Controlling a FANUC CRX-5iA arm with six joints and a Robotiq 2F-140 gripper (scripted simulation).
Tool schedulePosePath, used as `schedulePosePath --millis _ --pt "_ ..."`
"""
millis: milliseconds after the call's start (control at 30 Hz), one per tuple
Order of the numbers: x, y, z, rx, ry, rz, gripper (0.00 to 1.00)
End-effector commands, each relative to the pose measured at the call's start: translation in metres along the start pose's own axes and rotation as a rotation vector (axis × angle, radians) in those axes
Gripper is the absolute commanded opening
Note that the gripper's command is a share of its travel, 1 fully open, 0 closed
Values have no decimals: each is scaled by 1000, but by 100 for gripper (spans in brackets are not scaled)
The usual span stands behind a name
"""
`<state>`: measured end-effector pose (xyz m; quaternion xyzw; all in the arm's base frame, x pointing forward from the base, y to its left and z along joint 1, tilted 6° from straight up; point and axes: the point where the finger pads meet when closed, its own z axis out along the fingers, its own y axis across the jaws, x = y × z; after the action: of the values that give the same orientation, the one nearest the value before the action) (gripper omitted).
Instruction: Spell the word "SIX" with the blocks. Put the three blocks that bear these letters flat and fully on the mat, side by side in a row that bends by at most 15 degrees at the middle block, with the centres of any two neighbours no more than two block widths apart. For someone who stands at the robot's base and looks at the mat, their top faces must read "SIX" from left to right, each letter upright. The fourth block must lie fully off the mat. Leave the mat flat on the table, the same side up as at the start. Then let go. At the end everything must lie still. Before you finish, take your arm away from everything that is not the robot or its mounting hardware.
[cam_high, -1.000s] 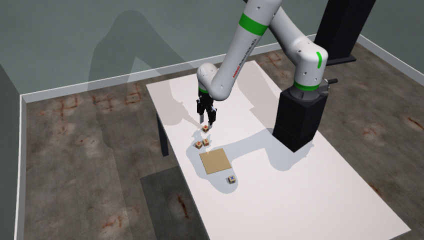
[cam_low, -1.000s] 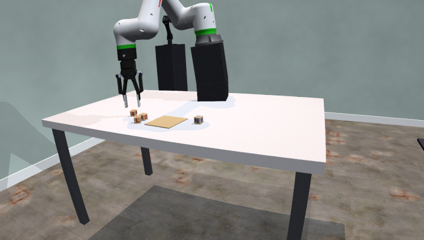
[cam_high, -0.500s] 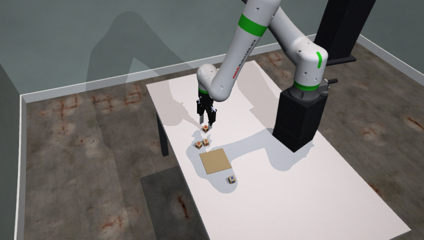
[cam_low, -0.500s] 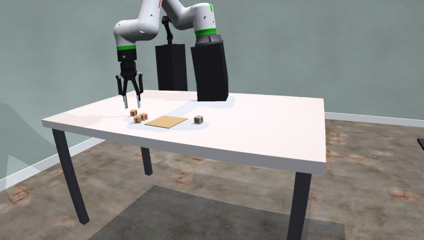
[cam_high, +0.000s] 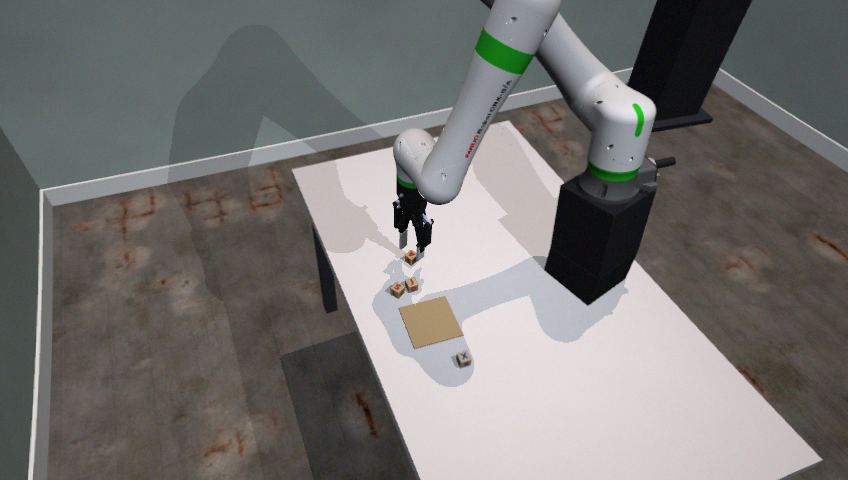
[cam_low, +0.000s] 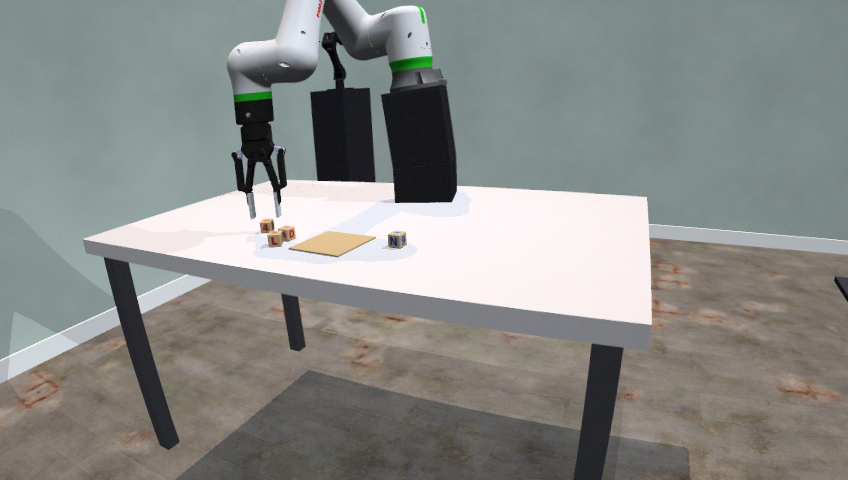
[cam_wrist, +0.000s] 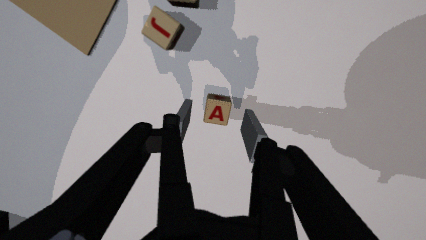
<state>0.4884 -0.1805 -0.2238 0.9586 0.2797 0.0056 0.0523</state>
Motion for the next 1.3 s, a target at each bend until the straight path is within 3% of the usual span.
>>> schedulePosePath --millis 0,533,1033,1067,1267 --pt "0 0 5 0 0 0 40" --pt "0 0 32 0 0 0 40" --pt "0 0 34 0 0 0 40" --pt "0 0 34 0 0 0 28" --pt "0 0 34 0 0 0 28"
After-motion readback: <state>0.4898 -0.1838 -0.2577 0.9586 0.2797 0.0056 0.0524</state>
